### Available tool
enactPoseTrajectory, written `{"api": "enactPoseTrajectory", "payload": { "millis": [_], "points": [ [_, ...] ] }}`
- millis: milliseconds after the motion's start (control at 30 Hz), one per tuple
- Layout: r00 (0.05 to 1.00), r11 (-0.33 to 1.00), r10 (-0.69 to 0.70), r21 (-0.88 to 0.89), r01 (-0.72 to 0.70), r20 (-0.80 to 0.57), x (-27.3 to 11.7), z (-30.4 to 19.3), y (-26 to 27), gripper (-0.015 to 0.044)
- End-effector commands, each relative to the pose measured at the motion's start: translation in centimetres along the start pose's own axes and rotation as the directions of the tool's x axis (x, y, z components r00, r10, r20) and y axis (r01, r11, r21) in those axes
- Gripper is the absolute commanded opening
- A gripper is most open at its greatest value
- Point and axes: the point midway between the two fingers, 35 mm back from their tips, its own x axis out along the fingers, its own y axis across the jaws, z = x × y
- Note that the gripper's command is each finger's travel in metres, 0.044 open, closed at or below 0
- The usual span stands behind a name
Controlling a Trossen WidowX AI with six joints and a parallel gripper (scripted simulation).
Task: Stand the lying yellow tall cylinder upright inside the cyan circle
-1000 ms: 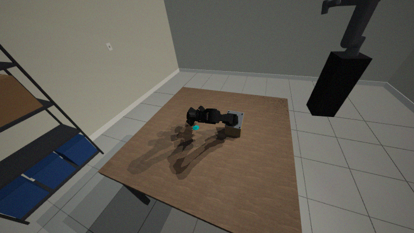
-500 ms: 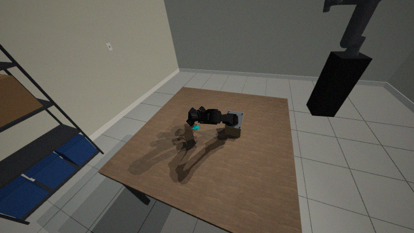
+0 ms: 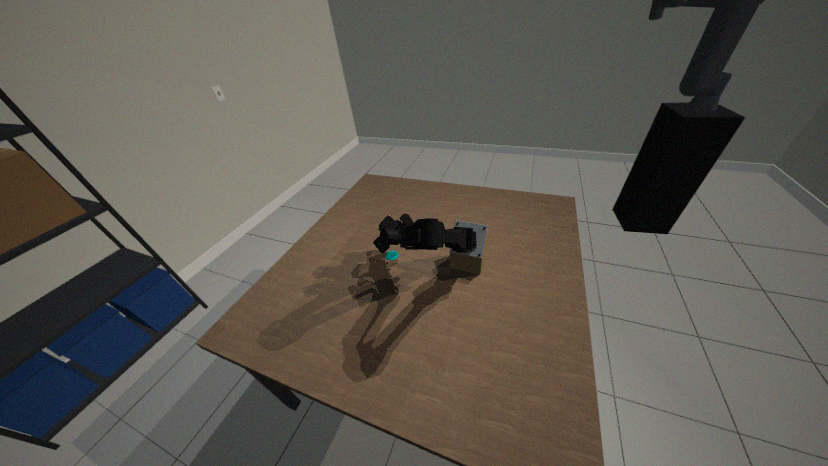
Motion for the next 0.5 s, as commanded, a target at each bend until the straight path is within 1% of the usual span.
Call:
{"api": "enactPoseTrajectory", "payload": {
  "millis": [0, 467],
  "points": [
    [1.000, 1.000, 0.004, 0.018, -0.005, 0.028, -0.4, 0.2, -0.1, 0.0105],
    [0.993, 0.996, 0.034, 0.075, -0.043, 0.113, -1.7, 0.7, 0.1, 0.0105]
  ]
}}
